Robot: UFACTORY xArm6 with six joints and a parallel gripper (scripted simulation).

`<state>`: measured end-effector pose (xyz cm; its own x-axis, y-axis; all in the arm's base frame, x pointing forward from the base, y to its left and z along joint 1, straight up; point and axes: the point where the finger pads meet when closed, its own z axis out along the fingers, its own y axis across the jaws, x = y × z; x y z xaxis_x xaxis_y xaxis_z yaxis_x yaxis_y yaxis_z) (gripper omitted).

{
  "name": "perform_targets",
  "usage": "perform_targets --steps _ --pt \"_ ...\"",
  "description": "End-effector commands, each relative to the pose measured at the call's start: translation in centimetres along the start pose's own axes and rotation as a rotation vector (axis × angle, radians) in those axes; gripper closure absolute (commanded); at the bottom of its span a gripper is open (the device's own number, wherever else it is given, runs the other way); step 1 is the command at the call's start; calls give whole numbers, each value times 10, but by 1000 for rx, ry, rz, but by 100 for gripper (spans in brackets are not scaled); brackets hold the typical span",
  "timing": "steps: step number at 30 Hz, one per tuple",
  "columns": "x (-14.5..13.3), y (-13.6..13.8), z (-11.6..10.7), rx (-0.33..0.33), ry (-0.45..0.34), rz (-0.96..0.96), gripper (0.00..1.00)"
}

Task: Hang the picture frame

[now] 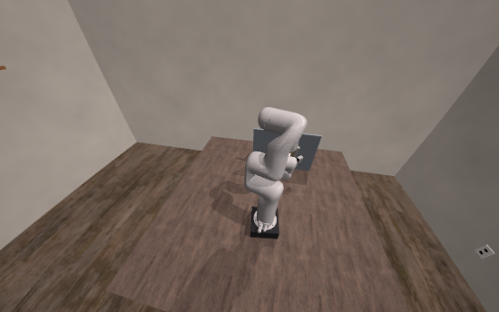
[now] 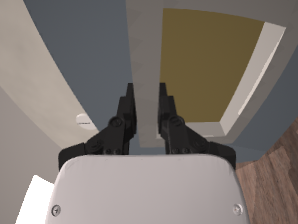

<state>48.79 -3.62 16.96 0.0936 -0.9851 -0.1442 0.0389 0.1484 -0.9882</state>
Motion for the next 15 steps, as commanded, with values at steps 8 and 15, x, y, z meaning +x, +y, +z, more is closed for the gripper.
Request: perform_targets --steps 8,15 --pt "0 -2 1 2 0 -1 100" --pt "0 -3 1 2 0 -1 100"
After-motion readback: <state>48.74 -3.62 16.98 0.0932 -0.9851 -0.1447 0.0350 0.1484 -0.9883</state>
